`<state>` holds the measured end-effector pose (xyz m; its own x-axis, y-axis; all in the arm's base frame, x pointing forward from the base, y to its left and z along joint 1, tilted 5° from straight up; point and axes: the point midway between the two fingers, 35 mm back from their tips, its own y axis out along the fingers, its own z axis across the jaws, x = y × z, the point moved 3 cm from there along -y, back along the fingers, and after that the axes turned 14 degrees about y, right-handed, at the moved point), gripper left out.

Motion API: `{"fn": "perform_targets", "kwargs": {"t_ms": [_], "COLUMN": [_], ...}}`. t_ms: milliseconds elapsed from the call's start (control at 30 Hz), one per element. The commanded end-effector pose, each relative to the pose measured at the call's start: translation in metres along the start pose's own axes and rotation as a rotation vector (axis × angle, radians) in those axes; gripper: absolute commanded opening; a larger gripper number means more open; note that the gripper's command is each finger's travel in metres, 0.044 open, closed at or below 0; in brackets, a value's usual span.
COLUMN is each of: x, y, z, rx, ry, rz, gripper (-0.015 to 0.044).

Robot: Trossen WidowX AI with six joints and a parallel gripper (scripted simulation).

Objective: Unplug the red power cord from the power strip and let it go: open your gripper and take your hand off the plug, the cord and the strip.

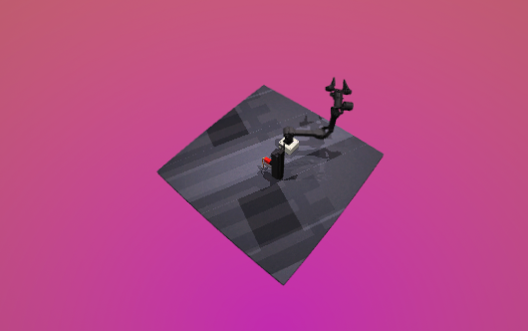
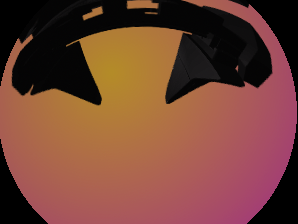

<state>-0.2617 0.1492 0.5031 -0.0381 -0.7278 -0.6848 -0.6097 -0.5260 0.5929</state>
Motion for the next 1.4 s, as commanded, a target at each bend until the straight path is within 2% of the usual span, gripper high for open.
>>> {"fn": "perform_targets", "kwargs": {"t_ms": [0,100,267,400,600,800,1033,1367], "x": [0.0,0.004,0.02,0.023,0.053,0.092,0.14,0.21], "y": [0.001,0.008,0.028,0.034,0.036,0.018,-0.023,-0.119], "z": [-0.001,-0.02,-0.087,-0.114,-0.203,-0.274,-0.352,-0.439], "rx": [-0.003,-0.051,-0.229,-0.314,-0.561,-0.786,-1.083,-1.585], "ry": [-0.003,-0.042,-0.176,-0.281,-0.462,-0.592,-0.748,-0.967], "rz": [0.0,-0.005,-0.019,0.014,0.013,0.0,0.008,0.073], "gripper": [0.0374,0.0295,0.0164,0.016,0.016,0.016,0.016,0.016]}}
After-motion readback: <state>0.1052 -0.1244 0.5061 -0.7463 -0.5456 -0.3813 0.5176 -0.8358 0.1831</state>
